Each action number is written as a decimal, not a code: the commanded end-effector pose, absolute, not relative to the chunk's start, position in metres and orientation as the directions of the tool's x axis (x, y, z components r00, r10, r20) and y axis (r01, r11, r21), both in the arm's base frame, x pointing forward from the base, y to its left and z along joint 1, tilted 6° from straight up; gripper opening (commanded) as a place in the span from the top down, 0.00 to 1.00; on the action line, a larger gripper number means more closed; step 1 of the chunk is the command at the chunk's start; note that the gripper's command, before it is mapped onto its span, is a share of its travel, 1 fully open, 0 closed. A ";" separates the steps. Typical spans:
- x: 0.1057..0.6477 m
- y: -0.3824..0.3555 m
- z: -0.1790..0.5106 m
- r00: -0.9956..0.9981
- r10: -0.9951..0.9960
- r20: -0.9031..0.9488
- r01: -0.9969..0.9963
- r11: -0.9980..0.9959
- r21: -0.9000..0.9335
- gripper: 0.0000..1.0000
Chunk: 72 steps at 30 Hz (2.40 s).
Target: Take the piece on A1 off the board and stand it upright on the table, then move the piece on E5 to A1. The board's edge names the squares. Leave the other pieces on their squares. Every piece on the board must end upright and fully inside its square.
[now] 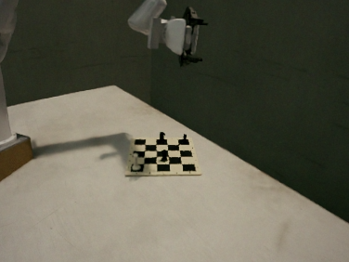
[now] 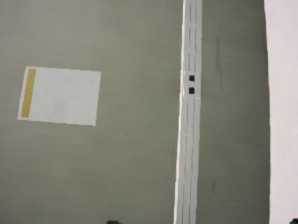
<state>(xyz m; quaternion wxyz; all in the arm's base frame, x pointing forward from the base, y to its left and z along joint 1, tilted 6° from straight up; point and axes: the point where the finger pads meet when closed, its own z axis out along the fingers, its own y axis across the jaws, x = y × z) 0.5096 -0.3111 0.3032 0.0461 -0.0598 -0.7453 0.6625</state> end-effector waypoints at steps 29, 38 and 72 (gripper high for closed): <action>0.542 -0.258 0.250 -0.955 0.105 0.279 -0.236 0.302 -0.923 0.00; 0.561 -0.212 0.207 -0.883 0.007 0.470 -0.424 0.418 -0.803 0.00; 0.575 0.037 0.023 -0.167 -0.707 0.687 -0.937 0.332 0.113 0.00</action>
